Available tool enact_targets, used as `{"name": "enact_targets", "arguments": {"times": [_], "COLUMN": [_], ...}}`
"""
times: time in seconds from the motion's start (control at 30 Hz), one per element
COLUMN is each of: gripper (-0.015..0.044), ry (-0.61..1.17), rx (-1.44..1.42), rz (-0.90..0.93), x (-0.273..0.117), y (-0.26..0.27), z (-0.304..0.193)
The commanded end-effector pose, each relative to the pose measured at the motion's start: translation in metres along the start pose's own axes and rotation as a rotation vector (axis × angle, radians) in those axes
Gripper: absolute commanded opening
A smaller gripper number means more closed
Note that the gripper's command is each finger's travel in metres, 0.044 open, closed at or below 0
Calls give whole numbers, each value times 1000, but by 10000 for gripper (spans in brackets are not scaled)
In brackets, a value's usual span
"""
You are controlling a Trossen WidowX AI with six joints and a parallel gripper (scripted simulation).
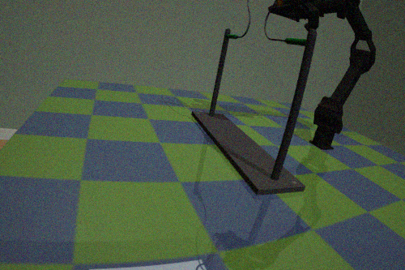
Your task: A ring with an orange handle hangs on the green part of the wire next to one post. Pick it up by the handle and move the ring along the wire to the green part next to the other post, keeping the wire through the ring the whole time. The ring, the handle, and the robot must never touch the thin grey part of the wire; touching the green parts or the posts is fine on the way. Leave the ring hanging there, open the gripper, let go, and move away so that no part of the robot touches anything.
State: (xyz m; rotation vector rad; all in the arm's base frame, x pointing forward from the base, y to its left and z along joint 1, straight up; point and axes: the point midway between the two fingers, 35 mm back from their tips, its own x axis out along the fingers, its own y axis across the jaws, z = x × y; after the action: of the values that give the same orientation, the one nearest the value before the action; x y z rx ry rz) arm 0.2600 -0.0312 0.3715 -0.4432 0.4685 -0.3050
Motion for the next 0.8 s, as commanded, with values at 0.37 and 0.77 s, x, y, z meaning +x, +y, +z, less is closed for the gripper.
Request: {"name": "enact_targets", "arguments": {"times": [0.37, 0.77], "gripper": [-150, -150], "ry": [-19, -37], "rx": [-181, -315], "rz": [-100, -175], "x": [2, 2], "y": [-6, -11], "z": [-2, -1]}}
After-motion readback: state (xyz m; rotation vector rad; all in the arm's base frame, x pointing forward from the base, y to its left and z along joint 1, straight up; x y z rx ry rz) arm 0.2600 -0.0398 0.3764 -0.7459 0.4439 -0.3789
